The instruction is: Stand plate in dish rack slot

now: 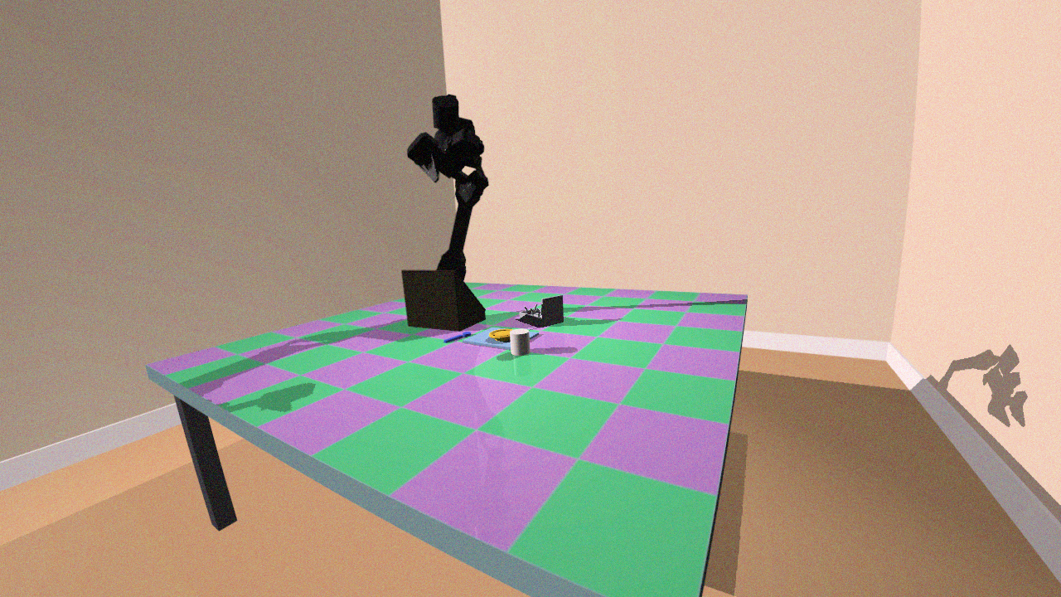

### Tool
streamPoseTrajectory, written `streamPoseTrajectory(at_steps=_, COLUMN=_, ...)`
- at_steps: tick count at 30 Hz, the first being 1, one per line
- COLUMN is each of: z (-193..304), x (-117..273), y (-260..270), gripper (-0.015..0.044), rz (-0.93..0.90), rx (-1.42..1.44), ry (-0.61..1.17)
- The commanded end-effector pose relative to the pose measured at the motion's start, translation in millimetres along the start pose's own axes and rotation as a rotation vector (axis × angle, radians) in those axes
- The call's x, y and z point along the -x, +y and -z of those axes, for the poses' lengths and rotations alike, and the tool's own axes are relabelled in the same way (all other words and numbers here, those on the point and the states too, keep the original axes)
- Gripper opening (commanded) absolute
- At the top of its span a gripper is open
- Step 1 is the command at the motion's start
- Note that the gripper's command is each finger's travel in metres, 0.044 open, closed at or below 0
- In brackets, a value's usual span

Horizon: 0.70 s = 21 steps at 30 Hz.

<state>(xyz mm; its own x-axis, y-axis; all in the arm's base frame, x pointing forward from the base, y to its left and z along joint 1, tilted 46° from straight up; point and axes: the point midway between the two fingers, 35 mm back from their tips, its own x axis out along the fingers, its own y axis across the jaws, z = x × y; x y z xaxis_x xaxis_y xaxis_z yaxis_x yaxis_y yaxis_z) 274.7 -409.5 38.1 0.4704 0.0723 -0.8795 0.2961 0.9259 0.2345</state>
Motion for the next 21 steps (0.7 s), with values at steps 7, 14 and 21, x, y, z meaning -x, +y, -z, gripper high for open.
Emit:
streamPoseTrajectory(at_steps=7, z=22.9, x=-45.8, y=83.3, gripper=0.0400, rz=-0.260, rx=0.046, ry=0.228)
streamPoseTrajectory(at_steps=14, z=40.9, x=-60.4, y=139.3, gripper=0.0400, rz=-0.424, rx=0.073, ry=0.391)
streamPoseTrajectory(at_steps=21, z=59.1, x=-64.8, y=190.4, gripper=0.0400, rz=-0.573, rx=0.090, ry=0.554)
